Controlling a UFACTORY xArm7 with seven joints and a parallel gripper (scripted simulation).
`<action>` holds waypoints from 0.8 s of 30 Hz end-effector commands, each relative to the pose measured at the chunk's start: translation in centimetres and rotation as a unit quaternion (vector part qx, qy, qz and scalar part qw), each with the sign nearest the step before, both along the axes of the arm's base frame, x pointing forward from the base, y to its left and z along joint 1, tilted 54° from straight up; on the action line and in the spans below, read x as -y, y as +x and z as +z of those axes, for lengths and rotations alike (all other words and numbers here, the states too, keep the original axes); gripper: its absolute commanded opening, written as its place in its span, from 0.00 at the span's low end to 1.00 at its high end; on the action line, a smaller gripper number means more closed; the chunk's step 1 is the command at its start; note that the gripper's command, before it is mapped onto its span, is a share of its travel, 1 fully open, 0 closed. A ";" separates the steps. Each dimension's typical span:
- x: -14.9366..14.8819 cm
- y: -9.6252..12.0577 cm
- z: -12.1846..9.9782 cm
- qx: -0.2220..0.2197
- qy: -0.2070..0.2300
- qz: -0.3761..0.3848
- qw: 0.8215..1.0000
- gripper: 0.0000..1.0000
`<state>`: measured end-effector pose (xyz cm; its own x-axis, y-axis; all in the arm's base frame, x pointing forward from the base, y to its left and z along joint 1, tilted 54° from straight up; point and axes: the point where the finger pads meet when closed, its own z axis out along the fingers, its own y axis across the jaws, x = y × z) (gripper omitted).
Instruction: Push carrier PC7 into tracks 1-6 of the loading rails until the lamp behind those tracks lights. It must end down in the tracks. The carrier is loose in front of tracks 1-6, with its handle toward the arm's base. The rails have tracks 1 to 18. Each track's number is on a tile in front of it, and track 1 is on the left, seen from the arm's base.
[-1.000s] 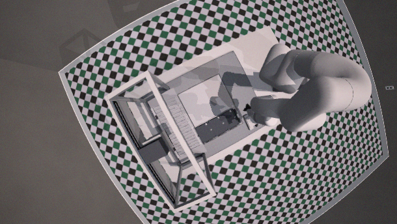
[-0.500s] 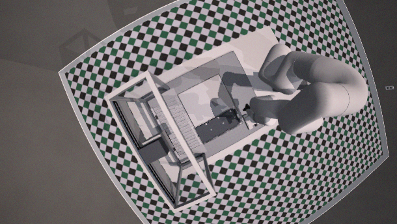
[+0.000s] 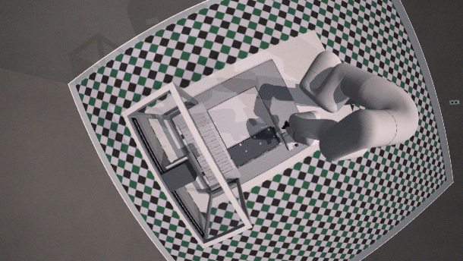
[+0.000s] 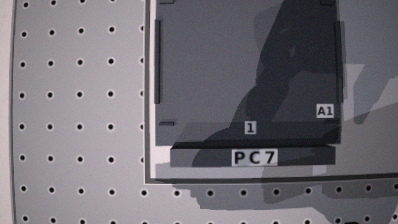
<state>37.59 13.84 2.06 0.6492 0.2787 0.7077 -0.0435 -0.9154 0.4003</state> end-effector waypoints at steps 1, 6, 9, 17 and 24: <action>0.1 0.6 -0.5 0.000 0.001 0.001 1.000 0.82; 0.4 1.3 -1.0 0.000 0.001 0.001 1.000 0.82; 0.5 1.7 -1.3 0.000 0.001 0.001 1.000 0.82; 0.8 2.4 -1.8 0.000 0.001 0.001 1.000 0.82; 1.2 3.3 -2.5 0.000 0.001 0.001 1.000 0.82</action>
<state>40.31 12.81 -0.02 0.6490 0.2787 0.7079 -0.0435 -0.9154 0.4003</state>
